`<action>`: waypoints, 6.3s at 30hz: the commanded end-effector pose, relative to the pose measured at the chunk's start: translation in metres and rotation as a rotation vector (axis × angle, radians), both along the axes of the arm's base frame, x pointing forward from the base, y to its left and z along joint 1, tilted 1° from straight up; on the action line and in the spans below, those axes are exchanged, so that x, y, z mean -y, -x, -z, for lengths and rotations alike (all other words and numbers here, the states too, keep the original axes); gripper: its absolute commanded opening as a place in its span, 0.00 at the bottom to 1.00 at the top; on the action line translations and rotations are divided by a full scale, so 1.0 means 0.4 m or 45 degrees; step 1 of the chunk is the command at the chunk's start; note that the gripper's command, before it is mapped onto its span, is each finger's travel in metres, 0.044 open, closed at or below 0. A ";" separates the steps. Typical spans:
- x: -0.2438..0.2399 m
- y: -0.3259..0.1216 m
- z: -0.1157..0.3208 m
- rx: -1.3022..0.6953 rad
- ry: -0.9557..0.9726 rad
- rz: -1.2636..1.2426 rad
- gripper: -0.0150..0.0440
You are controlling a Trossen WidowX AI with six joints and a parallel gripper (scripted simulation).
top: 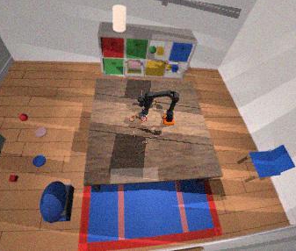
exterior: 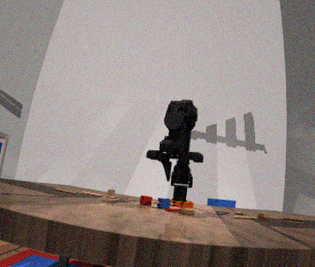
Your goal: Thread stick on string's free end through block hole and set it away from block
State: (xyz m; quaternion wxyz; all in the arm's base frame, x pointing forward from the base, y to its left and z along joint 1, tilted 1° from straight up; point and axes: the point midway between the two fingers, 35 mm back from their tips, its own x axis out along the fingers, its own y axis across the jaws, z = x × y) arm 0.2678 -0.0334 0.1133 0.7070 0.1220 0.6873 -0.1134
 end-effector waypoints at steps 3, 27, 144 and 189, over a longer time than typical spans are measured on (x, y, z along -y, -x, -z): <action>0.026 -0.024 -0.005 0.017 0.040 -0.815 0.46; 0.093 -0.068 -0.002 -0.003 0.131 -3.103 0.46; 0.108 -0.087 0.194 0.006 0.094 -3.303 0.25; 0.195 -0.158 0.186 -0.002 0.101 -3.301 0.25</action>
